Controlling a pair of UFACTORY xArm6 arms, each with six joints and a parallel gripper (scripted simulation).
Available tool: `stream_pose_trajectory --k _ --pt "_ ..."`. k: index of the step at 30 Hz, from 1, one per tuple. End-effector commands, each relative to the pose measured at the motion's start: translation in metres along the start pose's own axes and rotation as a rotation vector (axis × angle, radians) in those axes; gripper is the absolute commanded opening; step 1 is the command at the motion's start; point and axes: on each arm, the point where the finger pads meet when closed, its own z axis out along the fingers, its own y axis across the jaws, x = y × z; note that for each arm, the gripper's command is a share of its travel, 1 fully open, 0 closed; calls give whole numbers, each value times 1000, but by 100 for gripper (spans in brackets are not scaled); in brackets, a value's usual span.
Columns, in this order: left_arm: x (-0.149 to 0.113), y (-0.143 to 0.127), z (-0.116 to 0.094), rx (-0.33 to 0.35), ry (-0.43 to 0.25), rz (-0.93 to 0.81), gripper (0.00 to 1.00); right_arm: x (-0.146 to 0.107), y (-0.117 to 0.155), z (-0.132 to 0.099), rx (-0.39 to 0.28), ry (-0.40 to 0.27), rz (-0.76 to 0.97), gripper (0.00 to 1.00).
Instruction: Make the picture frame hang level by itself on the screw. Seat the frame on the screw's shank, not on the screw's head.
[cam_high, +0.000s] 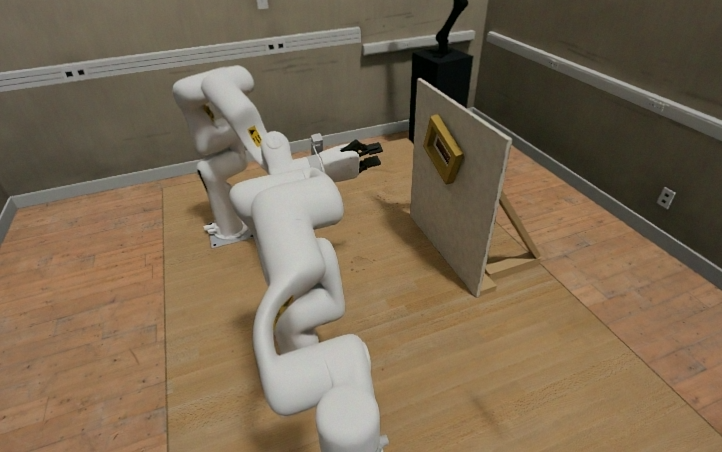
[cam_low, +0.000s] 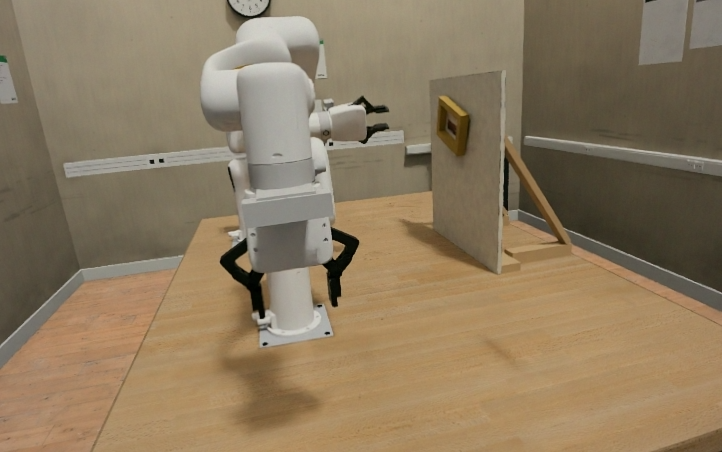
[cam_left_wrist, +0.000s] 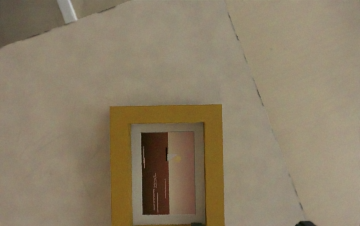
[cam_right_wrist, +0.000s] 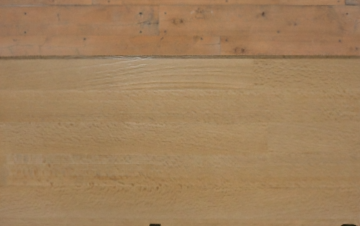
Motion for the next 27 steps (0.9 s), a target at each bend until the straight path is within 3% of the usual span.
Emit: stream_pose_trajectory --k 1,15,27 --pt "0 3 14 -3 0 -5 51 1 0 -1 0 4 0 100" --pt "0 4 62 -3 0 -5 51 1 0 -1 0 4 0 100" --pt "0 4 91 -3 0 -5 51 1 0 -1 0 4 0 100"
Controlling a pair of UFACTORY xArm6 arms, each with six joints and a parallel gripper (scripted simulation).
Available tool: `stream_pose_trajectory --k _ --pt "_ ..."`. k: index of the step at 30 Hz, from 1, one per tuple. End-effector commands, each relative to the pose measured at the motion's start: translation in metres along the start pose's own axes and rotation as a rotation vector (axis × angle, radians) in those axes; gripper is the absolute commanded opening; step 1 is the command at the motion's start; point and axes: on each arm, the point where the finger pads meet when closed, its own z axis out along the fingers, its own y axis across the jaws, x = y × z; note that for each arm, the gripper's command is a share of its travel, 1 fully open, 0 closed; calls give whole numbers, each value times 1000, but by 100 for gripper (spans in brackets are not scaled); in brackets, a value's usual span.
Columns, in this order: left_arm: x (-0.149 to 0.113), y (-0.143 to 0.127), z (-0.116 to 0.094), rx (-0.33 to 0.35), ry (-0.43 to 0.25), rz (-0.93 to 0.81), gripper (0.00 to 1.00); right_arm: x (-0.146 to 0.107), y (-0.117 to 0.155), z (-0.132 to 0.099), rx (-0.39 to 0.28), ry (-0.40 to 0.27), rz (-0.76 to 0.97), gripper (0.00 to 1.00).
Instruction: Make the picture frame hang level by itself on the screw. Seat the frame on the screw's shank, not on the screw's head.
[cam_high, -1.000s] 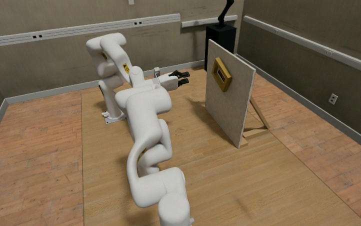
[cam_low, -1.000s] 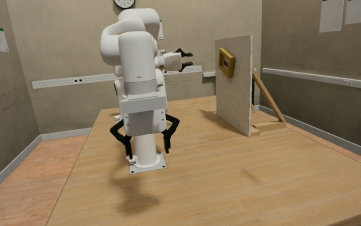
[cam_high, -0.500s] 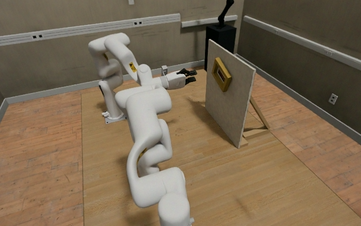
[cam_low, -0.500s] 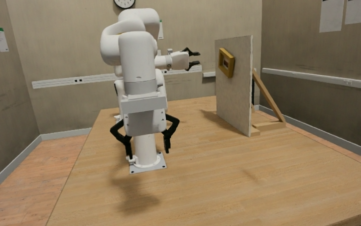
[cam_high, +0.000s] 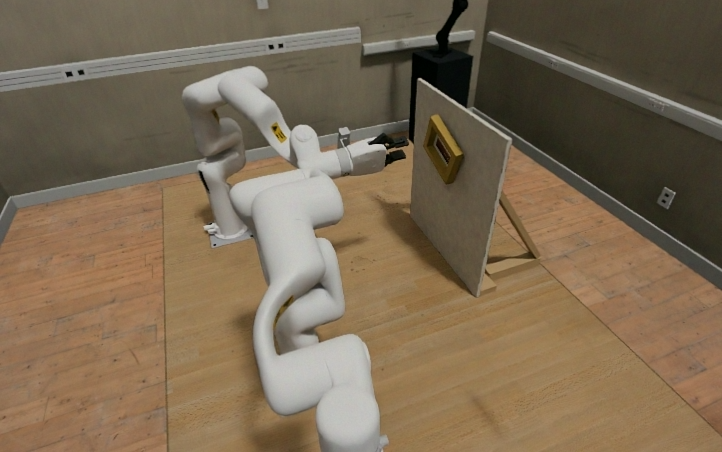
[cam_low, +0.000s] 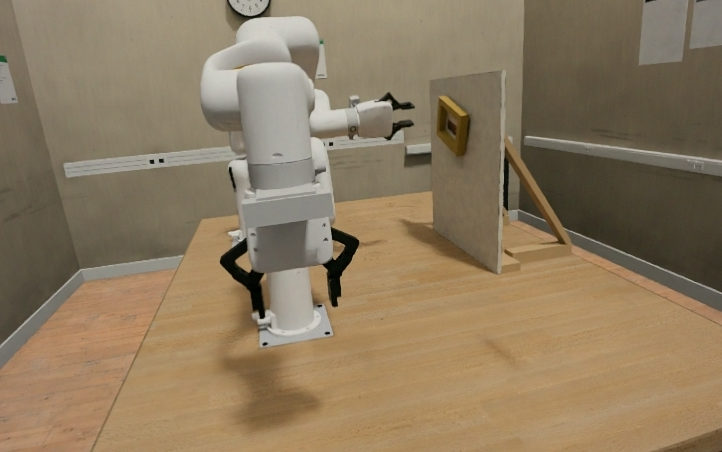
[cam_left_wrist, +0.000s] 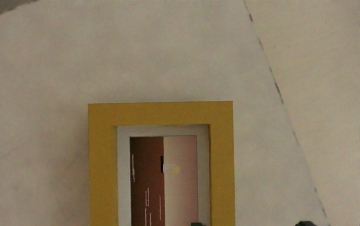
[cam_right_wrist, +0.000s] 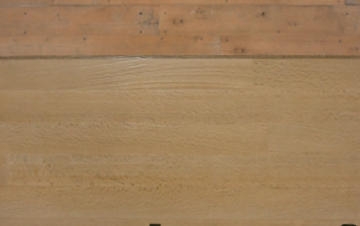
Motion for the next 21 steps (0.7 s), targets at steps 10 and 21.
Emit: stream_pose_trajectory --k 10,21 --pt "0 4 34 -3 1 -4 51 1 0 -1 0 4 0 100" --pt "1 4 52 -3 1 -4 51 1 0 -1 0 4 0 100"
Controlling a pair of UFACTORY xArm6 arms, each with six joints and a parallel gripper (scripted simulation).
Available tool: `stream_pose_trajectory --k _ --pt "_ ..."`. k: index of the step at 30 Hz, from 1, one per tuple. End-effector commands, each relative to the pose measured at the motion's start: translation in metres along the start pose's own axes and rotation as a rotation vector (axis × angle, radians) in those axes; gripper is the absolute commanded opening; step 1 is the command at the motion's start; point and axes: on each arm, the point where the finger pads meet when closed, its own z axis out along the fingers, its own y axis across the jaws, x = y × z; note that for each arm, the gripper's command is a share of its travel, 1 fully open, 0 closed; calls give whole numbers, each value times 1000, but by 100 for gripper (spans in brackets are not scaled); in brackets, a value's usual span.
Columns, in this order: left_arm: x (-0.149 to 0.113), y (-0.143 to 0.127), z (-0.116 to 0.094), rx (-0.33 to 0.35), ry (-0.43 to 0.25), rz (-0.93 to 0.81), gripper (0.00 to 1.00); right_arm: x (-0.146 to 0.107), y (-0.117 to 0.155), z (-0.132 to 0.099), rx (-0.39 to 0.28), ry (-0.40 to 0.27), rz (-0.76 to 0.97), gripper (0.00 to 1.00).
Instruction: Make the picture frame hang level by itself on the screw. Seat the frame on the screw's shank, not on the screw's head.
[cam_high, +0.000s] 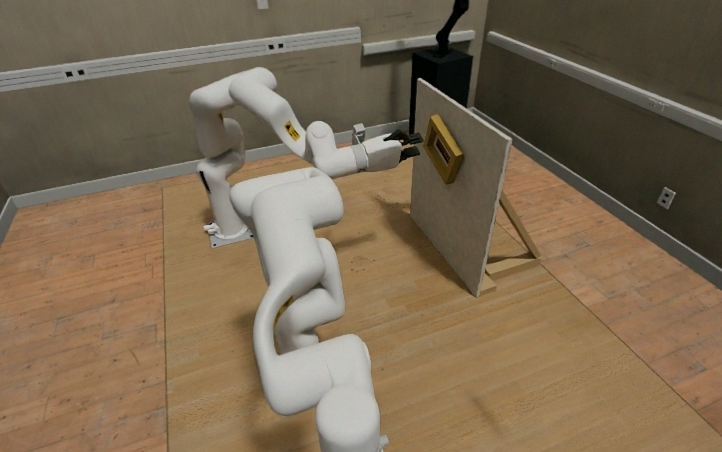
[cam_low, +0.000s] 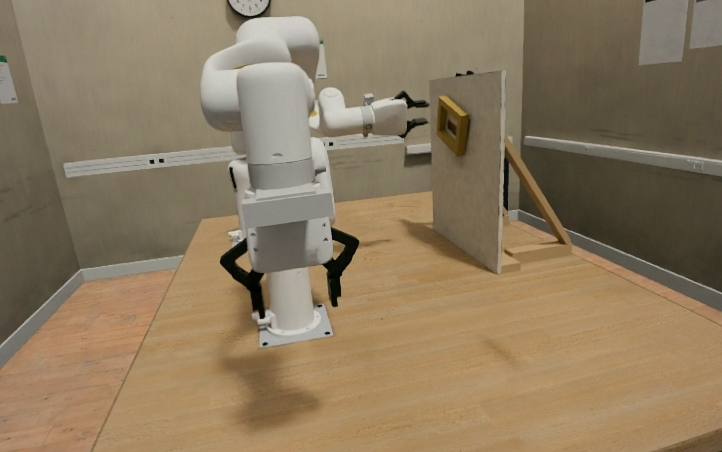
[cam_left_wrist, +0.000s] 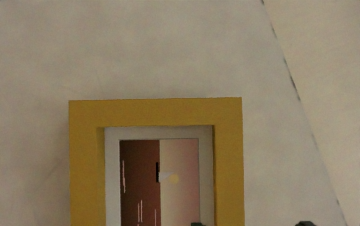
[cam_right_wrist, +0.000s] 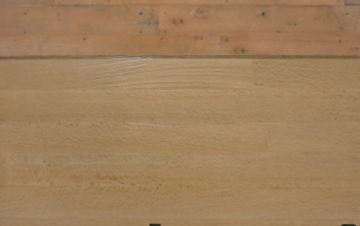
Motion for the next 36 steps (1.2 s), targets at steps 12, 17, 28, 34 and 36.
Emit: stream_pose_trajectory --k 12,17,28,34,36 --pt "1 4 17 -4 2 -4 51 1 0 -1 0 4 0 100" --pt "1 4 19 -4 2 -4 51 1 0 -1 0 4 0 100" --pt "1 4 21 -4 2 -4 51 1 0 -1 0 4 0 100" --pt "1 4 21 -4 2 -4 51 1 0 -1 0 4 0 100" --pt "1 4 21 -4 2 -4 51 1 0 -1 0 4 0 100"
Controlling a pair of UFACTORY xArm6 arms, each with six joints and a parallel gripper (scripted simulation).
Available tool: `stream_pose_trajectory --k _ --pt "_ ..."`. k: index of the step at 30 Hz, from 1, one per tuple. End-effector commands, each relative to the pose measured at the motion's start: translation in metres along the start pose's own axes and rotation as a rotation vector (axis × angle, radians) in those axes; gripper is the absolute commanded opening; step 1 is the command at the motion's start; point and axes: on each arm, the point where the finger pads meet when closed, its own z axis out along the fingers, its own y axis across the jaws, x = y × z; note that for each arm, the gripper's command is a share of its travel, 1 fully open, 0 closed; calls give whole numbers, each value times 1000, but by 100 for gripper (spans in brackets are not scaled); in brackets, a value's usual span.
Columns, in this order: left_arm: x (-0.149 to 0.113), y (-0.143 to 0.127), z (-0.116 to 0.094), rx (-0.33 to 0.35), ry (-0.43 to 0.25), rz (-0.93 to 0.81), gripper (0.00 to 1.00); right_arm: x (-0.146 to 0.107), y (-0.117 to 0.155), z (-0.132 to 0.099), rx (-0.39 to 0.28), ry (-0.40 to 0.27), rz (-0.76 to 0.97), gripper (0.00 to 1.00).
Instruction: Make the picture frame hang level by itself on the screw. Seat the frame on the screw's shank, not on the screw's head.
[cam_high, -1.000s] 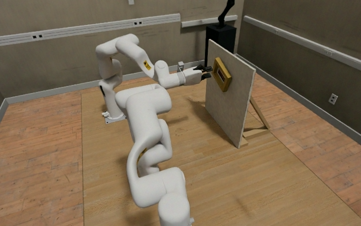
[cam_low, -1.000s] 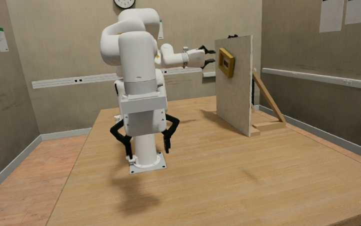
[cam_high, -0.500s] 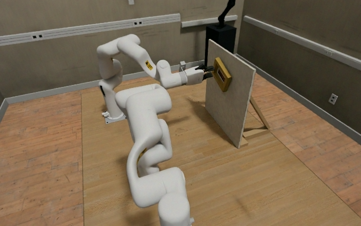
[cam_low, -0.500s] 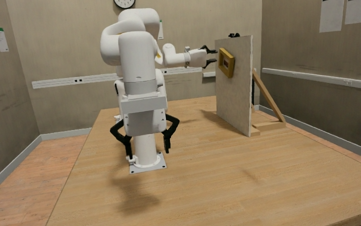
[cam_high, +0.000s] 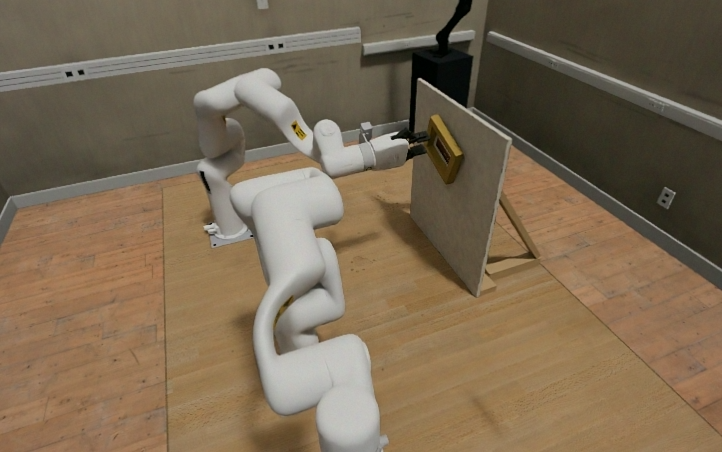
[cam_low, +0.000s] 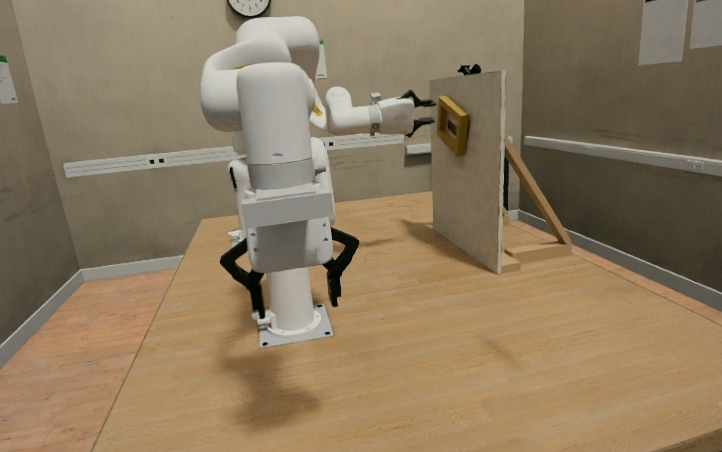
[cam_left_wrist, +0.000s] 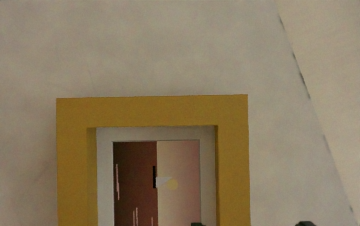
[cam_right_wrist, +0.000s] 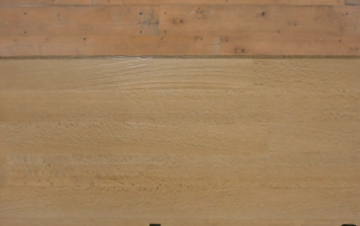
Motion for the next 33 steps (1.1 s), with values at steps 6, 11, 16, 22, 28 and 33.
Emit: stream_pose_trajectory --k 6,11,16,22,28,33 --pt "1 3 2 -4 2 -4 51 1 0 -1 0 4 0 100" --pt "1 3 5 -4 2 -4 51 1 0 -1 0 4 0 100" --pt "1 3 10 -4 2 -4 51 1 0 -1 0 4 0 100" --pt "1 3 16 -4 2 -4 51 1 0 -1 0 4 0 100" --pt "1 3 26 -4 2 -4 51 1 0 -1 0 4 0 100" --pt "1 3 35 -4 2 -4 51 1 0 -1 0 4 0 100"
